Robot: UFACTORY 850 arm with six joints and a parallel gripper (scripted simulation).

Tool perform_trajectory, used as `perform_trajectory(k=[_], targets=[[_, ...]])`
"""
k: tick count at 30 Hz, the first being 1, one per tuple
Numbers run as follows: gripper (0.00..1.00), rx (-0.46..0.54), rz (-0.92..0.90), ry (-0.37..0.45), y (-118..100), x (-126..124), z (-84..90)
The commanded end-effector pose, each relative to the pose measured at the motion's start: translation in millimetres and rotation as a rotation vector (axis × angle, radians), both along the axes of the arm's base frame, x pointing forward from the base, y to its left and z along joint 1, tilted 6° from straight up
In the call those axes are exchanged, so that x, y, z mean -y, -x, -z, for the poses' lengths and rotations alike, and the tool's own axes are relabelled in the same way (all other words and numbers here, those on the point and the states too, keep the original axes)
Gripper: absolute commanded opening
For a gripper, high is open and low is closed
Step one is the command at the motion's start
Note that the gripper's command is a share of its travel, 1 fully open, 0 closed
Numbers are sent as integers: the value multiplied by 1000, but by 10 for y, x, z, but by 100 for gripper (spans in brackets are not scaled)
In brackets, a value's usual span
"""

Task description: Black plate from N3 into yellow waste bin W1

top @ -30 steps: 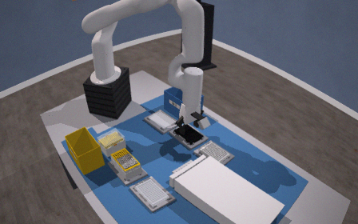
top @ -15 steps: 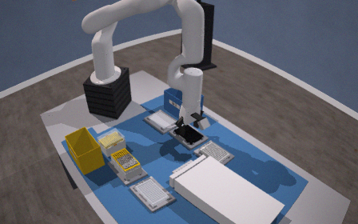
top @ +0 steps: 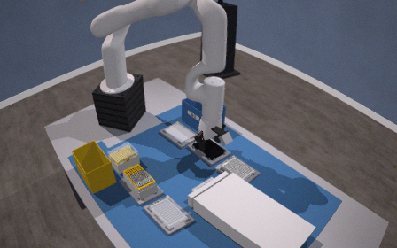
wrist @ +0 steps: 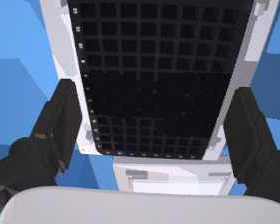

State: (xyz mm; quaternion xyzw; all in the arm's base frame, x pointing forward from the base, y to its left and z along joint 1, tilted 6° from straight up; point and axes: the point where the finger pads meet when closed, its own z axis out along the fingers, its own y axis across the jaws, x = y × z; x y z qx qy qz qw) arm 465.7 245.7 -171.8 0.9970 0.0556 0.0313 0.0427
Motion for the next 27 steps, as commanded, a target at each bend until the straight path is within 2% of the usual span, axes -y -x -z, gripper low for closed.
perform_trajectory(k=[1, 27], targets=[[100, 3, 0, -2, -9, -3, 20], [100, 3, 0, -2, -13, 1, 73]])
